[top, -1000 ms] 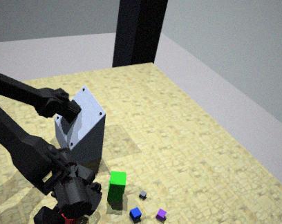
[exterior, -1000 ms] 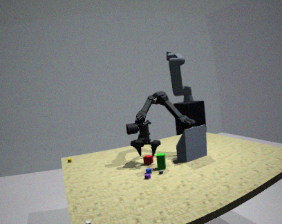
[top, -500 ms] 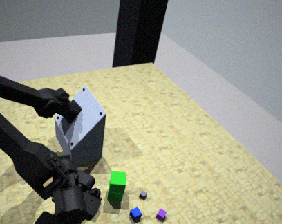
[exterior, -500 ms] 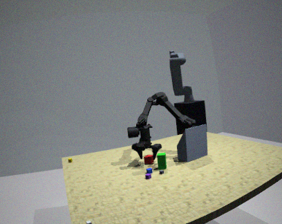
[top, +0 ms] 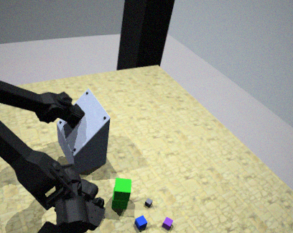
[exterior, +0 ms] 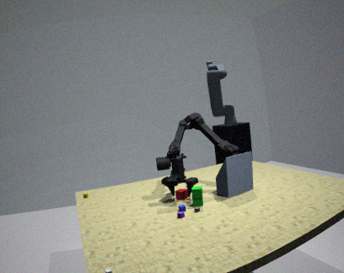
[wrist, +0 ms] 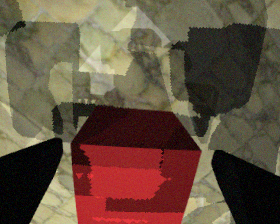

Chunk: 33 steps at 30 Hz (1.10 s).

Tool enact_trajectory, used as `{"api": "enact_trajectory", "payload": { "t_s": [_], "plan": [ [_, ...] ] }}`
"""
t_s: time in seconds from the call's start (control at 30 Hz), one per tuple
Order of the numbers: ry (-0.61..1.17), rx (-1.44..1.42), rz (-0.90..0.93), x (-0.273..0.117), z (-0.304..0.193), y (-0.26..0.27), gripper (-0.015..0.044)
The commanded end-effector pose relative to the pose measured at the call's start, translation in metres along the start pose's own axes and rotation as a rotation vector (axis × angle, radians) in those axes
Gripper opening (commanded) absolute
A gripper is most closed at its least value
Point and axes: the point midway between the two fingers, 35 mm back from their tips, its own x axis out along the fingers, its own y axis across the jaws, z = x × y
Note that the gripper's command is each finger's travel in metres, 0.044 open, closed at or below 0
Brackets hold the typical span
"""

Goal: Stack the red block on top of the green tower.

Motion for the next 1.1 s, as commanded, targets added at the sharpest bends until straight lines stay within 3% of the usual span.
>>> {"api": "enact_trajectory", "payload": {
  "t_s": [0.0, 0.23, 0.53, 0.8, 1.0, 1.07],
  "plan": [
    [0.002, -0.013, 0.011, 0.003, 0.000, 0.004, 0.0440],
    [0.002, -0.013, 0.011, 0.001, 0.000, 0.004, 0.0440],
    [0.002, -0.013, 0.011, 0.001, 0.000, 0.004, 0.0204],
    [0.002, -0.013, 0.011, 0.001, 0.000, 0.004, 0.0150],
    [0.001, -0.013, 0.012, -0.016, 0.001, 0.003, 0.0000],
    [0.001, -0.013, 0.012, -0.026, 0.001, 0.002, 0.0000]
  ]
}}
